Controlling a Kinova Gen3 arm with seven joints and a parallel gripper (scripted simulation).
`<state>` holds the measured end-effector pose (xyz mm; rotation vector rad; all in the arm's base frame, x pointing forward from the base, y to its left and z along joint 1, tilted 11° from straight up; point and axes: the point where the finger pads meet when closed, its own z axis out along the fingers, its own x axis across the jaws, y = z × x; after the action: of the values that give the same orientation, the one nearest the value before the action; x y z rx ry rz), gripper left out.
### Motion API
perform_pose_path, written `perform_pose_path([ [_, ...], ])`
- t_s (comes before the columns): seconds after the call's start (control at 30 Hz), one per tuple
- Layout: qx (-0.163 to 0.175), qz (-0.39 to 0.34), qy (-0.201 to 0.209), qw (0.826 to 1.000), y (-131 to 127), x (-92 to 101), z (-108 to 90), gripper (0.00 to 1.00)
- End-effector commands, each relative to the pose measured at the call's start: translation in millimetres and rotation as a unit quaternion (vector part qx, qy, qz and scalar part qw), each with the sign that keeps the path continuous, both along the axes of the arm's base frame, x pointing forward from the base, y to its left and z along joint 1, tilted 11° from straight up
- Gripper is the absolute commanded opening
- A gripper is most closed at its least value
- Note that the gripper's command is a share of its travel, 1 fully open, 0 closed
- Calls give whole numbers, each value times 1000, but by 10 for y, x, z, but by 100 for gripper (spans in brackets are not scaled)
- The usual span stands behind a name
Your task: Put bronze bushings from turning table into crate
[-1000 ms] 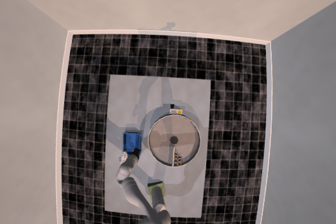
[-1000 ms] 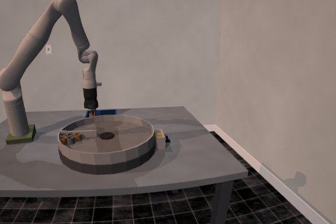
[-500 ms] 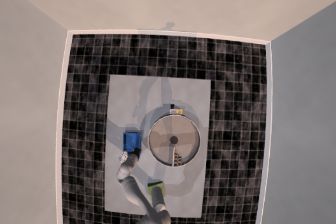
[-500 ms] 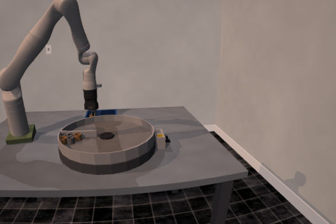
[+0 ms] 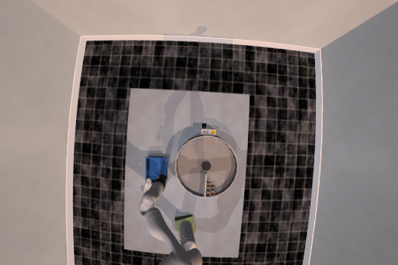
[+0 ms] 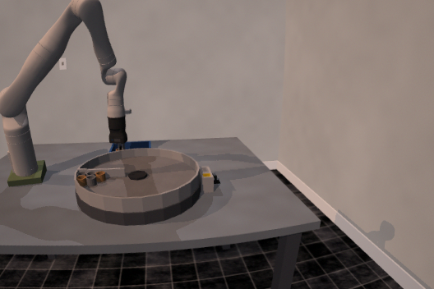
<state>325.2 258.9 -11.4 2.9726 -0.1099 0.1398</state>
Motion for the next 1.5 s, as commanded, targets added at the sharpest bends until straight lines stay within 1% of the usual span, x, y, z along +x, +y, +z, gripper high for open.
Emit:
perform_pose_path([
  [0.0,-2,1,2,1000,-10,-14,-38,0],
  [0.37,-2,1,2,1000,-10,-14,-38,0],
  [0.53,-2,1,2,1000,-24,-7,-121,0],
  [1.47,-2,1,2,1000,-30,-4,-153,0],
])
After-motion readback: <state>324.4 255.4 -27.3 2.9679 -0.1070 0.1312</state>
